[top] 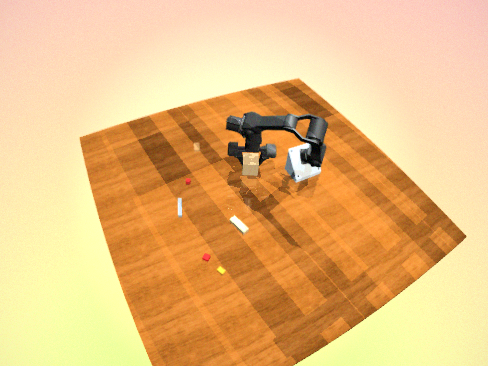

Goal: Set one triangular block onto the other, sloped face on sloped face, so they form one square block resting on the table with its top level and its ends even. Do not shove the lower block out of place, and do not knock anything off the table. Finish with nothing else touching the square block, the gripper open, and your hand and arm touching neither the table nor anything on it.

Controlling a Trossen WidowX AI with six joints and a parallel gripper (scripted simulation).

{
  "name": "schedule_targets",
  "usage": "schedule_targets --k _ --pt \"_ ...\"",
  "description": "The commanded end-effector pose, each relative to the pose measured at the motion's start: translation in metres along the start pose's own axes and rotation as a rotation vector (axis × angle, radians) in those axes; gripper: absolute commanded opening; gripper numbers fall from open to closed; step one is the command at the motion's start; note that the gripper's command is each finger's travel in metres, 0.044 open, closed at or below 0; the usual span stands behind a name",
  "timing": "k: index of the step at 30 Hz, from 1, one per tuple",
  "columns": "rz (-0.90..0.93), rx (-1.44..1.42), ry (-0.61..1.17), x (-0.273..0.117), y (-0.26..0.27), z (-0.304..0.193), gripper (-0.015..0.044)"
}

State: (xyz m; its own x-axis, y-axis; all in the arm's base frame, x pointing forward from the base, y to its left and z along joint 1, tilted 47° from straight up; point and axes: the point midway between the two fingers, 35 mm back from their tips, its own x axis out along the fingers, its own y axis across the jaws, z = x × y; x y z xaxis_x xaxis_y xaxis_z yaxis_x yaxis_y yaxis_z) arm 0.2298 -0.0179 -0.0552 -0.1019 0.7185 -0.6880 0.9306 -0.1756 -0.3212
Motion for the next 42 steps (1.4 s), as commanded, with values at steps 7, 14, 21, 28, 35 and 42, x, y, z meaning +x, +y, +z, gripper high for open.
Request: schedule_targets --k 7,14,21,28,35,42 --pt "0.000 0.000 0.000 0.000 0.000 0.000 0.0210" --pt "0.000 0.000 0.000 0.000 0.000 0.000 0.0394" --pt "0.000 0.000 0.000 0.000 0.000 0.000 0.0440" --pt "0.003 0.002 -0.006 -0.068 0.006 0.001 0.0440" --pt "0.000 0.002 -0.004 -0.110 0.000 0.001 0.0440" --pt "0.022 0.005 -0.004 -0.107 0.004 0.003 0.0440"
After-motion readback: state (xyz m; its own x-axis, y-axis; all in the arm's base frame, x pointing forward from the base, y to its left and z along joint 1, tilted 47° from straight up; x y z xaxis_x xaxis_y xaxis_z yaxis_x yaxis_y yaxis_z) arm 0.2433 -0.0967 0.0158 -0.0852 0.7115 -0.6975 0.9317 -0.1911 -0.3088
